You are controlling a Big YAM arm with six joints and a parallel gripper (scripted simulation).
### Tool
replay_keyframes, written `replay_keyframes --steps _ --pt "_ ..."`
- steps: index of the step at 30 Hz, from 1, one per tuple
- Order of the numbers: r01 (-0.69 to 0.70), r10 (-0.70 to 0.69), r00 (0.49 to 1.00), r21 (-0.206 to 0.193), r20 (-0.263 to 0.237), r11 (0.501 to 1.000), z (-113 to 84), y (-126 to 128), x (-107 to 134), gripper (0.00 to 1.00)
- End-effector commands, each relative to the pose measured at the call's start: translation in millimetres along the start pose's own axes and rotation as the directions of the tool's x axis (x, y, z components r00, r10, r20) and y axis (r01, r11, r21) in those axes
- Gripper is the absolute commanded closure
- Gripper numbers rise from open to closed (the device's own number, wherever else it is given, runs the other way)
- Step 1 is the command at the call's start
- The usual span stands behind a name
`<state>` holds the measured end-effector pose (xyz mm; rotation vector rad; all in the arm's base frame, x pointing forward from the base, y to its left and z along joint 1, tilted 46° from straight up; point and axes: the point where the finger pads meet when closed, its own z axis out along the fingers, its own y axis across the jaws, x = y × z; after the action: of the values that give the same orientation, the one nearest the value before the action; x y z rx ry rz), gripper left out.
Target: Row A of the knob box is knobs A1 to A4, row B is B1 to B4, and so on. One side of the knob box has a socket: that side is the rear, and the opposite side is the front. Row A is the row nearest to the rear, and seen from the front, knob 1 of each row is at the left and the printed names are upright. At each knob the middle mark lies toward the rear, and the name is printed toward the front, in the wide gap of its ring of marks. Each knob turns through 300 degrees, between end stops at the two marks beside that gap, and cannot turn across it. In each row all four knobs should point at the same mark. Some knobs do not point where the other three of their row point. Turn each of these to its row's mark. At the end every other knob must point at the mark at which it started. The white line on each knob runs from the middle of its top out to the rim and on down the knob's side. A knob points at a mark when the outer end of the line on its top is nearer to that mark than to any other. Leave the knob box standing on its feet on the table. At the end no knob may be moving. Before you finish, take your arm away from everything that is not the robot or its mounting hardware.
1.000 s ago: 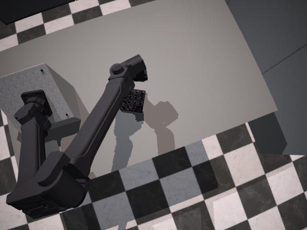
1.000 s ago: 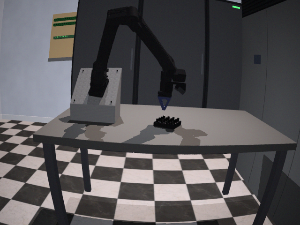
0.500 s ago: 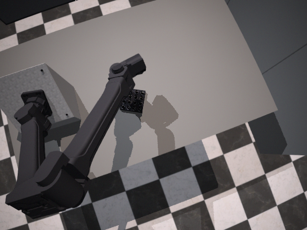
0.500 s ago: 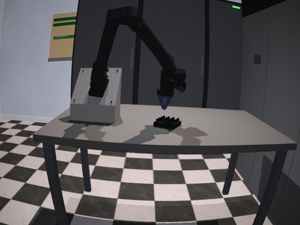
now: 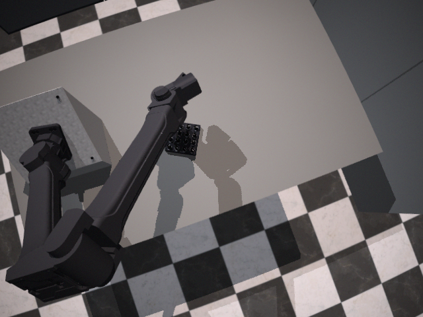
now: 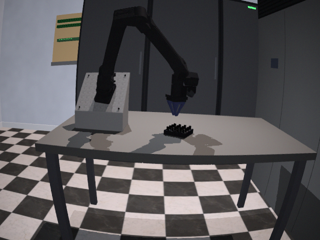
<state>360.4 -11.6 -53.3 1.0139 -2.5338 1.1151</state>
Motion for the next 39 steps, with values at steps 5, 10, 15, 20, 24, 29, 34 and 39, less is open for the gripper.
replay_keyframes --steps 5,10,15,20,24,29,34,39 --pt "0.232 -0.233 0.971 0.033 0.055 0.972 -25.2 -12.7 -19.4 0.81" --pt "0.353 -0.354 0.934 0.035 0.046 0.935 -25.2 -10.2 -16.7 0.81" --pt "0.467 -0.469 0.882 0.044 0.045 0.883 -27.6 -11.7 -18.8 0.81" --pt "0.555 -0.557 0.830 0.046 0.038 0.831 -28.2 -10.7 -17.5 0.81" --pt "0.609 -0.611 0.791 0.053 0.038 0.792 -30.4 -13.2 -20.1 0.81" --pt "0.631 -0.633 0.774 0.049 0.033 0.774 -29.2 -10.8 -17.0 0.81" --pt "0.631 -0.633 0.774 0.049 0.032 0.774 -29.2 -11.0 -17.0 0.81" --pt "0.630 -0.632 0.774 0.049 0.032 0.775 -29.2 -11.4 -16.8 0.81"
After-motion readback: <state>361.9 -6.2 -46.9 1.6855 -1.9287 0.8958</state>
